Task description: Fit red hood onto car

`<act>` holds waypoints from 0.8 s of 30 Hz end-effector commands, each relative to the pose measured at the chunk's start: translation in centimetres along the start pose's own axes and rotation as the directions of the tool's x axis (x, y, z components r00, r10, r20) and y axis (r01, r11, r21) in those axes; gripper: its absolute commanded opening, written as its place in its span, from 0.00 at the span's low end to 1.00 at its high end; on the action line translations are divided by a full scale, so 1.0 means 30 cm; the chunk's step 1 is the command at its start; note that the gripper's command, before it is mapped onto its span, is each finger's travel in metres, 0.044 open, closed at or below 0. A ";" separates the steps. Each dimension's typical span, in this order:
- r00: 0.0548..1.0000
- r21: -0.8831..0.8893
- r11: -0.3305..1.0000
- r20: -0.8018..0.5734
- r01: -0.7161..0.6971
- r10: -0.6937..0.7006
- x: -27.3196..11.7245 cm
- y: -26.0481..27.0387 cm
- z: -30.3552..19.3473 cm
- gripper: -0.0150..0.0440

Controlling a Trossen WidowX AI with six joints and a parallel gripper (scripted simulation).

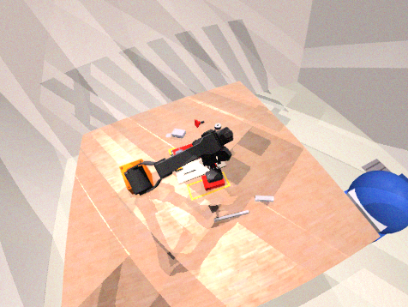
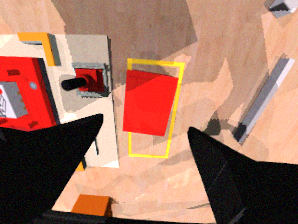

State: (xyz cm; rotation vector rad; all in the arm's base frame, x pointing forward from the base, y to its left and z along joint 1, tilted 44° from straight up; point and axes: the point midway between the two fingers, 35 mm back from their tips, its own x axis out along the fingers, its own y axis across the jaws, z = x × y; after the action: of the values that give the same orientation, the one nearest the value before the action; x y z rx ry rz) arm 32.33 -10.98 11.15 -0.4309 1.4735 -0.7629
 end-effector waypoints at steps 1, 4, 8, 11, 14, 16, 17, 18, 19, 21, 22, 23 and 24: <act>1.000 -0.006 1.000 -0.003 0.005 -0.005 0.012 -0.002 -0.001 1.00; 1.000 -0.006 1.000 -0.003 0.005 -0.005 0.018 -0.002 -0.001 1.00; 1.000 -0.006 1.000 -0.003 0.005 -0.005 0.026 -0.002 0.000 1.00; 1.000 -0.006 1.000 -0.003 0.005 -0.005 0.032 -0.002 0.000 1.00; 1.000 -0.006 1.000 -0.003 0.005 -0.005 0.038 -0.002 0.000 1.00; 1.000 -0.006 1.000 -0.003 0.005 -0.005 0.042 -0.002 0.001 1.00; 1.000 -0.006 1.000 -0.003 0.005 -0.005 0.044 -0.002 0.001 1.00; 1.000 -0.006 1.000 -0.003 0.005 -0.005 0.045 -0.002 0.001 1.00; 1.000 -0.006 1.000 -0.003 0.005 -0.005 0.047 -0.002 0.001 1.00; 1.000 -0.006 1.000 -0.003 0.005 -0.005 0.051 -0.002 0.001 1.00; 1.000 -0.006 1.000 -0.003 0.005 -0.005 0.053 -0.002 0.001 1.00; 1.000 -0.006 1.000 -0.003 0.005 -0.005 0.055 -0.002 0.001 1.00; 1.000 -0.006 1.000 -0.003 0.005 -0.005 0.057 -0.002 0.001 1.00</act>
State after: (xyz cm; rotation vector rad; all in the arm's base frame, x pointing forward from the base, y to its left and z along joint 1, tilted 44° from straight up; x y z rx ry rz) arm 32.40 -11.91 10.20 -0.4308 1.4704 -0.7624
